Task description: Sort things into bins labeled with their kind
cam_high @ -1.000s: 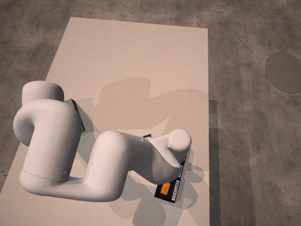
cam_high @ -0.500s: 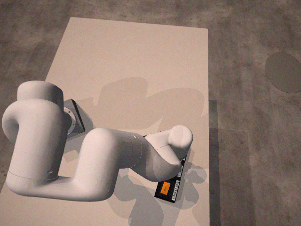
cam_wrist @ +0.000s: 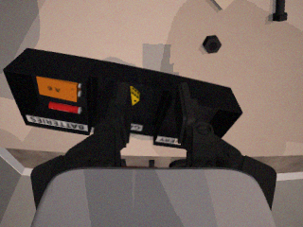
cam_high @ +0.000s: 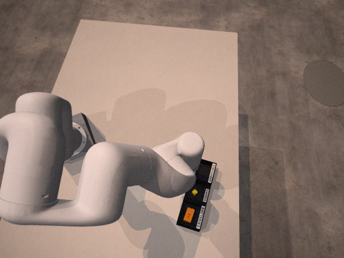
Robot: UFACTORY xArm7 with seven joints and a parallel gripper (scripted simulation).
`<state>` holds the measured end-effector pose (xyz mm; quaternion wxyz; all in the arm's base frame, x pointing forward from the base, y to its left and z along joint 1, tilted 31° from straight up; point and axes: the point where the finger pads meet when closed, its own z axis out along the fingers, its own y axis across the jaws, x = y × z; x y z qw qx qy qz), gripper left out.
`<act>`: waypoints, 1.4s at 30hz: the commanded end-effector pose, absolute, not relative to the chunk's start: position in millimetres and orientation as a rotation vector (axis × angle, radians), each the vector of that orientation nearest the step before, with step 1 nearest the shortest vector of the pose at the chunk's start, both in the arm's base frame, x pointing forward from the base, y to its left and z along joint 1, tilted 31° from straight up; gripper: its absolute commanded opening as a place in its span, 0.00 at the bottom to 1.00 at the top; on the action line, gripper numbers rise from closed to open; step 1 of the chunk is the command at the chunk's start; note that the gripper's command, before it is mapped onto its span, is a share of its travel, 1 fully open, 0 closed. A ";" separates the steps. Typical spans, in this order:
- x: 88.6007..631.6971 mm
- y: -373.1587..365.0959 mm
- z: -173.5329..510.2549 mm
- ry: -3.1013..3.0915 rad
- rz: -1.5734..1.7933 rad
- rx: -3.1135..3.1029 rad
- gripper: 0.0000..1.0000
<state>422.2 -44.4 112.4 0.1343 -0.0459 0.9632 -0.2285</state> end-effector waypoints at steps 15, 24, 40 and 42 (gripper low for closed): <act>344.1 -7.5 71.9 2.753 -0.775 -0.907 0.41; 343.4 -7.2 71.5 2.668 -0.813 -1.243 0.41; 345.3 -8.0 72.5 2.618 -0.819 -1.415 0.41; 345.3 -8.0 72.6 2.618 -0.819 -1.415 0.41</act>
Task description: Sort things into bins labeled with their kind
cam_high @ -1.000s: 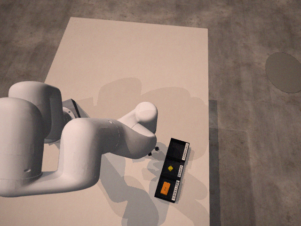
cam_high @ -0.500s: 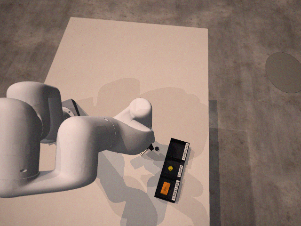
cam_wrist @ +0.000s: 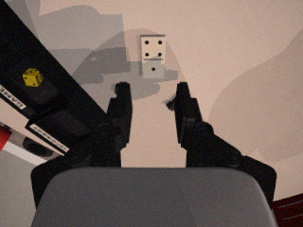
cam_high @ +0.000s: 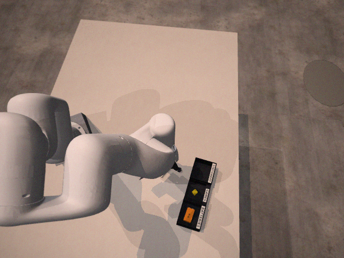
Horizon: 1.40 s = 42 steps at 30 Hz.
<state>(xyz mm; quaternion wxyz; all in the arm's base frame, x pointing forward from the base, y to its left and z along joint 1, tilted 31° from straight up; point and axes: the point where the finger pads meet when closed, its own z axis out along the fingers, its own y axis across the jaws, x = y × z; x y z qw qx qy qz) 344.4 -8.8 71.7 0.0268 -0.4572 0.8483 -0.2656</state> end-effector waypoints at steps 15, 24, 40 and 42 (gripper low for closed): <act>345.3 -8.1 72.6 2.618 -0.819 -1.415 0.41; 347.7 -11.4 65.8 2.618 -0.819 -1.415 0.41; 362.4 -30.8 25.5 2.618 -0.819 -1.415 0.41; 362.7 -30.6 25.5 2.618 -0.819 -1.415 0.41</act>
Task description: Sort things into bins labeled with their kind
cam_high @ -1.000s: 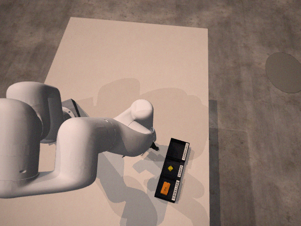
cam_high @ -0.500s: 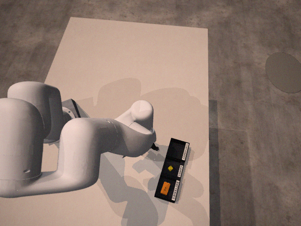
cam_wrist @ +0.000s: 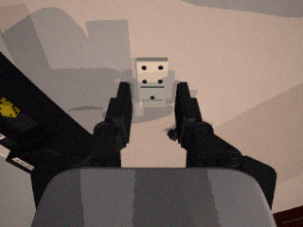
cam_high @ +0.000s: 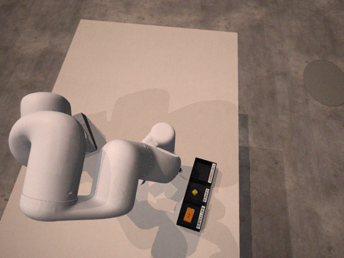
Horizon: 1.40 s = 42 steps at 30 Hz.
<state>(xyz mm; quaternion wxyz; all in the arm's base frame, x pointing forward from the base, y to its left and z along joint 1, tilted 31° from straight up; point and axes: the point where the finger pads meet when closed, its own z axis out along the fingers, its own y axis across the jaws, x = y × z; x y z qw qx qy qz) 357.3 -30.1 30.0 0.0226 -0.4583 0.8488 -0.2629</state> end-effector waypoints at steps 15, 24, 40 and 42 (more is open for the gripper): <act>364.9 -36.3 15.0 2.618 -0.819 -1.415 0.41; 364.6 -36.4 15.0 2.618 -0.819 -1.415 0.41; 364.5 -36.5 14.9 2.618 -0.819 -1.415 0.00; 364.5 -36.5 14.9 2.618 -0.819 -1.415 0.00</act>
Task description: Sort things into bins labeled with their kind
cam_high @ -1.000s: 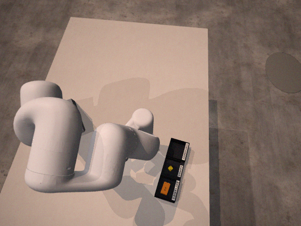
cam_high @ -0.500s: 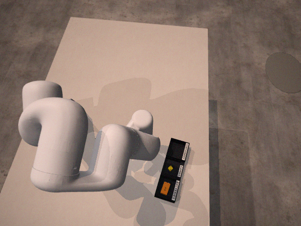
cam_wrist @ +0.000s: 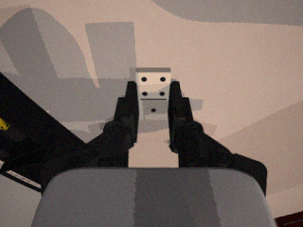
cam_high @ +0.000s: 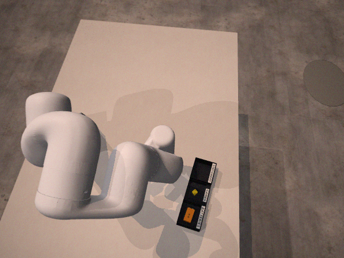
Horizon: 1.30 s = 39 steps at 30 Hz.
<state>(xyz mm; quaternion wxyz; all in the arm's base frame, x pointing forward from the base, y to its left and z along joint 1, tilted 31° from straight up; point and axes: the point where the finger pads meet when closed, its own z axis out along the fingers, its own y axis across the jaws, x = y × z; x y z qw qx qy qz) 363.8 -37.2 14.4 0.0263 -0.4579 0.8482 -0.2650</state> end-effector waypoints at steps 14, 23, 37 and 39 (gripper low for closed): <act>364.5 -36.4 15.0 2.618 -0.818 -1.415 0.00; 361.6 -32.2 23.5 2.618 -0.819 -1.415 0.00; 350.2 -15.2 57.9 2.618 -0.819 -1.415 0.00; 348.3 -12.4 63.6 2.618 -0.819 -1.415 0.00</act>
